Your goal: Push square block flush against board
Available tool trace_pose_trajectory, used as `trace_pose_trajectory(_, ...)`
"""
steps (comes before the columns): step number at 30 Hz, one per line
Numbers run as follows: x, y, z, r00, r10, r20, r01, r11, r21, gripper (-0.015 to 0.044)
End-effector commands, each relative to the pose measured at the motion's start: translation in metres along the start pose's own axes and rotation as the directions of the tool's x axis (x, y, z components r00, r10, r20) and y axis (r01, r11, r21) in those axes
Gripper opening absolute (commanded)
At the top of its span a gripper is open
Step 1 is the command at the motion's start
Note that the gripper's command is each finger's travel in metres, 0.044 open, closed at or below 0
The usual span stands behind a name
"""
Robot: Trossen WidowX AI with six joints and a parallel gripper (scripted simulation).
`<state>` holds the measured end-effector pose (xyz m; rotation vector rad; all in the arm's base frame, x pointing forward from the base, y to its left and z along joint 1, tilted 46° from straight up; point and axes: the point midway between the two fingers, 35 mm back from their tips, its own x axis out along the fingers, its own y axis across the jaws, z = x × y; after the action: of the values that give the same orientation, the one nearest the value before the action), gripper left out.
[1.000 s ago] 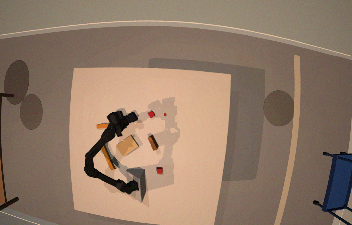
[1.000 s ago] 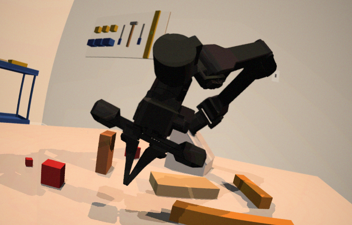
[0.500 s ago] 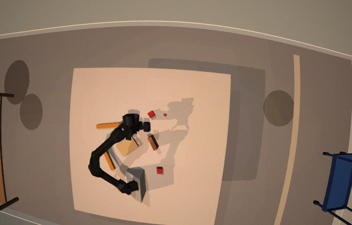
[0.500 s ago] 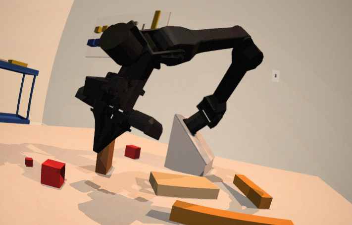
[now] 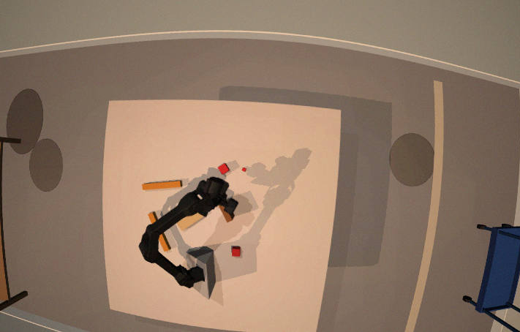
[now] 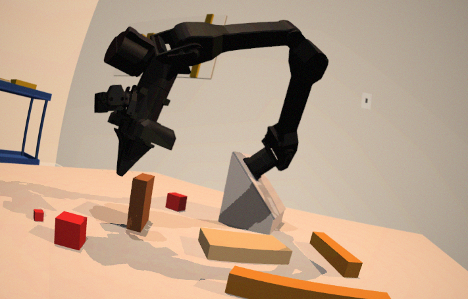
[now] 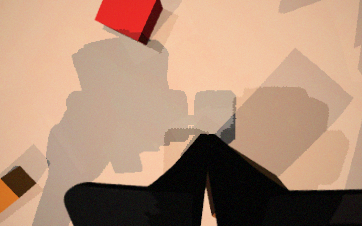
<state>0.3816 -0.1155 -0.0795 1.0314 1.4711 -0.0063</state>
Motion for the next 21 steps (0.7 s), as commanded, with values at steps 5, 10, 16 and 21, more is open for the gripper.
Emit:
trace_pose_trajectory(5, -0.011, -0.038, -0.008, 0.998, 0.010, -0.066, 0.006, 0.970, 0.244, 0.0000)
trace_pose_trajectory(10, -0.018, -0.061, -0.018, 0.993, 0.033, -0.113, 0.015, 0.918, 0.397, 0.0000)
trace_pose_trajectory(16, -0.026, -0.083, -0.029, 0.984, 0.070, -0.161, 0.030, 0.837, 0.546, 0.0000)
trace_pose_trajectory(21, -0.015, -0.083, -0.030, 0.984, 0.071, -0.163, 0.031, 0.834, 0.550, 0.0000)
